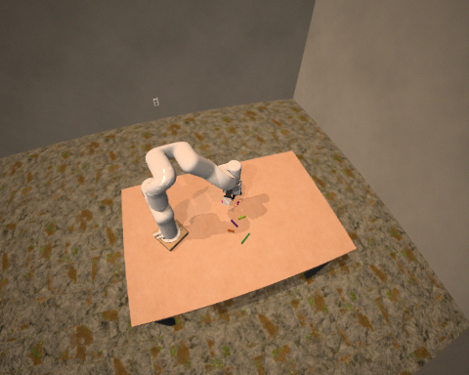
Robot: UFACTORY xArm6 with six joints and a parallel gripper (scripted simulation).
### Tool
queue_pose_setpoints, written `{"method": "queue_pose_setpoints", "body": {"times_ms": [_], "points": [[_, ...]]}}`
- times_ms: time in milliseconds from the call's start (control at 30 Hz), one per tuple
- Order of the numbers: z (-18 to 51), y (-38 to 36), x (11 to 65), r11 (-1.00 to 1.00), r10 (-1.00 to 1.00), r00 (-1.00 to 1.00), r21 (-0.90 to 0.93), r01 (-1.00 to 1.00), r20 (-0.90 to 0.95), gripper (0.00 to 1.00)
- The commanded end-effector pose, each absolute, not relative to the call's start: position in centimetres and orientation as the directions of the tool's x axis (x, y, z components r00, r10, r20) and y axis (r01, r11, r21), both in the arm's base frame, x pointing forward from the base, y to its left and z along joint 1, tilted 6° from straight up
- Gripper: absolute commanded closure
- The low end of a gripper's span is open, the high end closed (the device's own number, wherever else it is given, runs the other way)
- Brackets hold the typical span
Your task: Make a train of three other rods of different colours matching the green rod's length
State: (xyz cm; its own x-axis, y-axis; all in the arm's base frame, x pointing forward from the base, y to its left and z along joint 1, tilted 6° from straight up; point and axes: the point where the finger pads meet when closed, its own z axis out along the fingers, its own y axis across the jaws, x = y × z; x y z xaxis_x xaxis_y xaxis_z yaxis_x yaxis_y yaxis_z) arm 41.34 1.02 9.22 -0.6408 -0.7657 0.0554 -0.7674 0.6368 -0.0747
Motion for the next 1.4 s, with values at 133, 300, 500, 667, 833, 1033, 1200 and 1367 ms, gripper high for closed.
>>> {"method": "queue_pose_setpoints", "body": {"times_ms": [133, 300, 500, 667, 833, 1033, 1200, 1367], "points": [[8.8, 5.0, 36.1, 0.767, -0.633, -0.773, -0.107, -0.633, 0.035, 0.96], [8.5, 5.7, 34.7, 0.794, -0.599, -0.800, -0.109, -0.599, 0.031, 0.96], [8.5, 5.7, 34.6, 0.795, -0.597, -0.802, -0.109, -0.596, 0.030, 0.96], [8.5, 5.7, 34.6, 0.795, -0.597, -0.802, -0.109, -0.596, 0.030, 0.96], [8.5, 5.7, 34.7, 0.795, -0.597, -0.802, -0.109, -0.596, 0.030, 0.96], [7.6, 5.6, 34.7, 0.795, -0.597, -0.802, -0.109, -0.596, 0.030, 0.96], [5.9, 5.5, 34.7, 0.795, -0.597, -0.802, -0.109, -0.596, 0.030, 0.96], [4.1, 5.3, 34.8, 0.795, -0.597, -0.802, -0.109, -0.596, 0.030, 0.96]]}}
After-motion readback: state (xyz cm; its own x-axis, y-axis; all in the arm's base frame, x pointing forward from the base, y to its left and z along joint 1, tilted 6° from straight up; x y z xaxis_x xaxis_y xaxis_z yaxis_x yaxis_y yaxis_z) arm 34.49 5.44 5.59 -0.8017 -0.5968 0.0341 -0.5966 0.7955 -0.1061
